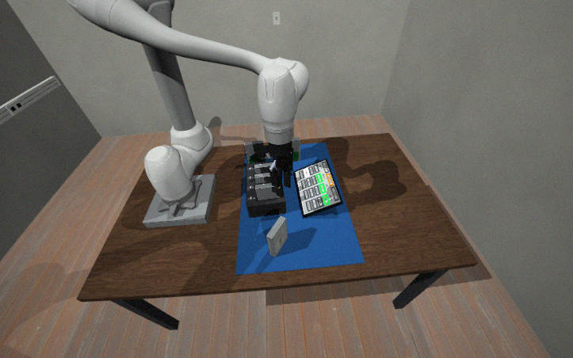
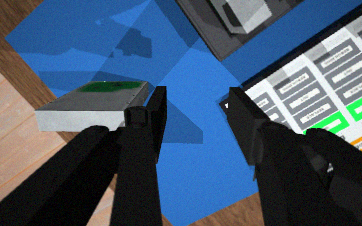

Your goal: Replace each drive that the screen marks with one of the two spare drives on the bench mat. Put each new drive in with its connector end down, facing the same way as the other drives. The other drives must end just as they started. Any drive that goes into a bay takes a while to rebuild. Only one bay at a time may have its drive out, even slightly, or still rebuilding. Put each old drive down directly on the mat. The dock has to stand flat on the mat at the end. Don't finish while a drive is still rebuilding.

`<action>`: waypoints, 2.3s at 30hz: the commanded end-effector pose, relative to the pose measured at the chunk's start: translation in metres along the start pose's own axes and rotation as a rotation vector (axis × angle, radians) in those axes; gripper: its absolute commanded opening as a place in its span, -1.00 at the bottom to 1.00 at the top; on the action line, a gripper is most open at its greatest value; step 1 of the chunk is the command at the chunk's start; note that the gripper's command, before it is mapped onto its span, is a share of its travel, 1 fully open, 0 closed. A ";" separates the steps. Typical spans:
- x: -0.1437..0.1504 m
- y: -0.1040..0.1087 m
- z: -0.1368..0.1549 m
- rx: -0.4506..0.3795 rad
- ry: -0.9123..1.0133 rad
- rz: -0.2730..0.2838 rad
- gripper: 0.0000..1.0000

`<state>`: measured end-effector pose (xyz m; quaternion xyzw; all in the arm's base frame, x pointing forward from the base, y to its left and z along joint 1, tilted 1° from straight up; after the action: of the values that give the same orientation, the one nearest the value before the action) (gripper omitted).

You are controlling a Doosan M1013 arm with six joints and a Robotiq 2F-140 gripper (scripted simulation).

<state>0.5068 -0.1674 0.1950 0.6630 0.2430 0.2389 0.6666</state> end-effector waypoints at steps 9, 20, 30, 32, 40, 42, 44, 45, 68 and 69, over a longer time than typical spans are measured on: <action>-0.112 -0.001 0.072 0.010 0.010 0.012 0.78; -0.112 -0.001 0.072 0.010 0.010 0.012 0.78; -0.112 -0.001 0.072 0.010 0.010 0.012 0.78; -0.112 -0.001 0.072 0.010 0.010 0.012 0.78; -0.112 -0.002 0.072 0.011 0.010 0.012 0.78; -0.112 -0.003 0.072 0.011 0.011 0.013 0.78; -0.112 -0.004 0.072 0.011 0.011 0.013 0.78; -0.112 -0.005 0.072 0.011 0.011 0.013 0.78; -0.112 -0.029 0.072 0.011 0.011 0.013 0.78; -0.112 -0.030 0.072 0.011 0.011 0.013 0.78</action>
<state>0.4671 -0.2947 0.1687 0.6669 0.2440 0.2451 0.6600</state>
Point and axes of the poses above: the point where the finger pads meet when closed, its own y axis back along the fingers, its own x axis across the jaws, z = x × y, the point moved 1 cm from there along y, back along the fingers, and after that the axes turned 15 degrees about -y, right-handed, at the moved point
